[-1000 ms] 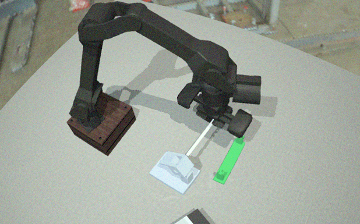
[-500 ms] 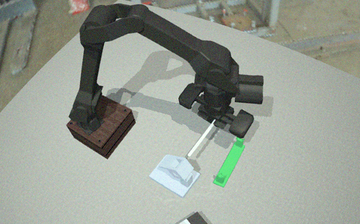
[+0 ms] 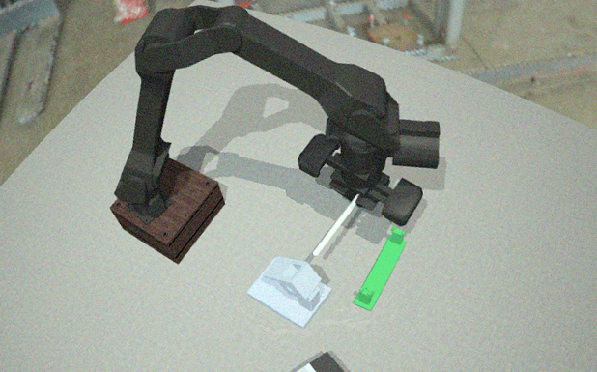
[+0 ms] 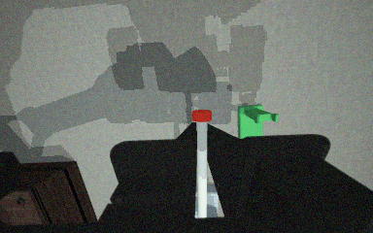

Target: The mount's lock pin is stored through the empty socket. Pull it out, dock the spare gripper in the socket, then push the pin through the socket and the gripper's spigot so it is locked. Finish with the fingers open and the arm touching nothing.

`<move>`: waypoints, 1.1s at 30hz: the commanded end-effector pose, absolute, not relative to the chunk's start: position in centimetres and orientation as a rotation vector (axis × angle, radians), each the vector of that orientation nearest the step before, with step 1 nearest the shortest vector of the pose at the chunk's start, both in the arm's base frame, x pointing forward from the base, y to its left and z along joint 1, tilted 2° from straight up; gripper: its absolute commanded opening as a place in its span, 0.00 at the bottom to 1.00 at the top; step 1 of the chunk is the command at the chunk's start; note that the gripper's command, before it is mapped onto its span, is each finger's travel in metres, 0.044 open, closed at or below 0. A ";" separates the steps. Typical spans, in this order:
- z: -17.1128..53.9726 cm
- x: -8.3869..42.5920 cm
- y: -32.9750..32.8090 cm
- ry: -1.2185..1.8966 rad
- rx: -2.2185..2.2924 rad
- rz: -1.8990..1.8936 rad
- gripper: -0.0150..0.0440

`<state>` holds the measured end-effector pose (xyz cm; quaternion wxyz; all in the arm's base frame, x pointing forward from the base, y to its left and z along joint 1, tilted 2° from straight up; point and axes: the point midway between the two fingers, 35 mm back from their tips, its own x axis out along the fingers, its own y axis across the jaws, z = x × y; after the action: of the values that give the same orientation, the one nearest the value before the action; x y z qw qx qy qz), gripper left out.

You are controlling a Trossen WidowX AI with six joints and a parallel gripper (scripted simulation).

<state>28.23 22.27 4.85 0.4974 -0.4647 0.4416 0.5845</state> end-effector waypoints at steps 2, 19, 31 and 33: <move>5.8 28.3 22.2 1.065 -1.124 1.414 0.25; 6.6 27.5 21.7 1.108 -1.120 1.427 0.25; 7.1 29.5 23.3 1.093 -1.139 1.441 0.25; 7.2 30.0 23.7 1.090 -1.143 1.444 0.25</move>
<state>28.99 22.97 6.81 0.4801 -0.4636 0.4532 0.5909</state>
